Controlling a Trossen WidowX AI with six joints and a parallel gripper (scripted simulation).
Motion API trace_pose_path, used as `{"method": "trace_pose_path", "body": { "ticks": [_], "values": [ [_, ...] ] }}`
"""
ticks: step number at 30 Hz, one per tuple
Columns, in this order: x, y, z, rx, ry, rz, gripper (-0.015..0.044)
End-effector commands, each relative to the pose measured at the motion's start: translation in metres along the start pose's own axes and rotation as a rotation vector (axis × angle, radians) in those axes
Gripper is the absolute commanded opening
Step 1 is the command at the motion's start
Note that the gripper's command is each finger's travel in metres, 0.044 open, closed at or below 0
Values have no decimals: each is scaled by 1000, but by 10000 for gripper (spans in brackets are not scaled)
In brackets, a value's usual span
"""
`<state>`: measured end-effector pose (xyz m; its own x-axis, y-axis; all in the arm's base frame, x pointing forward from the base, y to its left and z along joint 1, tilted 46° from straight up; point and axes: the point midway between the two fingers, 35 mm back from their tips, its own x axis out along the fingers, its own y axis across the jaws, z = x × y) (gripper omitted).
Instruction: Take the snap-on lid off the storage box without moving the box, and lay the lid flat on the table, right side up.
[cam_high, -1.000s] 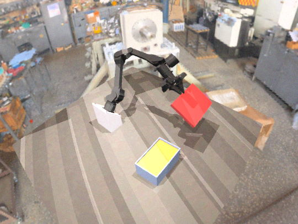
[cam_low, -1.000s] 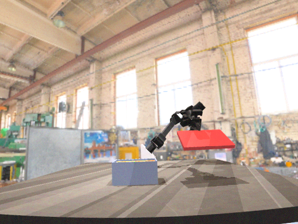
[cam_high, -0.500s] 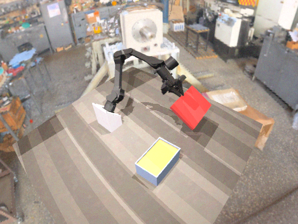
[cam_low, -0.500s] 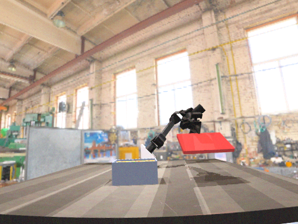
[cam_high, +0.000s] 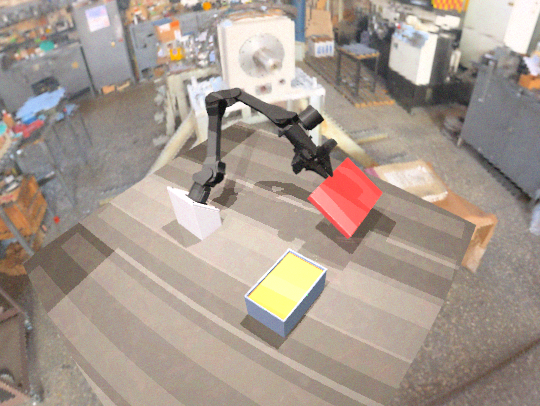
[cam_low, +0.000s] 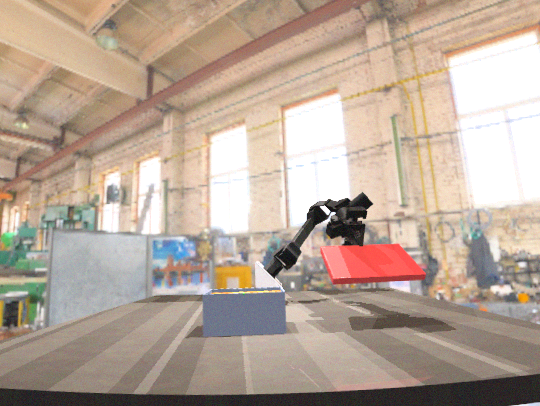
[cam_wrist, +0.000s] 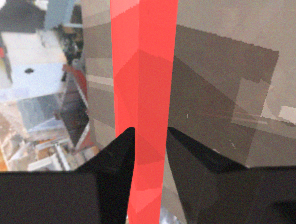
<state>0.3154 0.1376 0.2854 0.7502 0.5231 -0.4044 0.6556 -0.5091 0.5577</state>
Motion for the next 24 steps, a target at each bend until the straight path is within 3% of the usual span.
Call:
{"method": "trace_pose_path", "body": {
  "ticks": [1,24],
  "values": [
    [2,-1,2,4,-6,11,0],
    [14,-15,1,5,-5,12,0]
  ]
}}
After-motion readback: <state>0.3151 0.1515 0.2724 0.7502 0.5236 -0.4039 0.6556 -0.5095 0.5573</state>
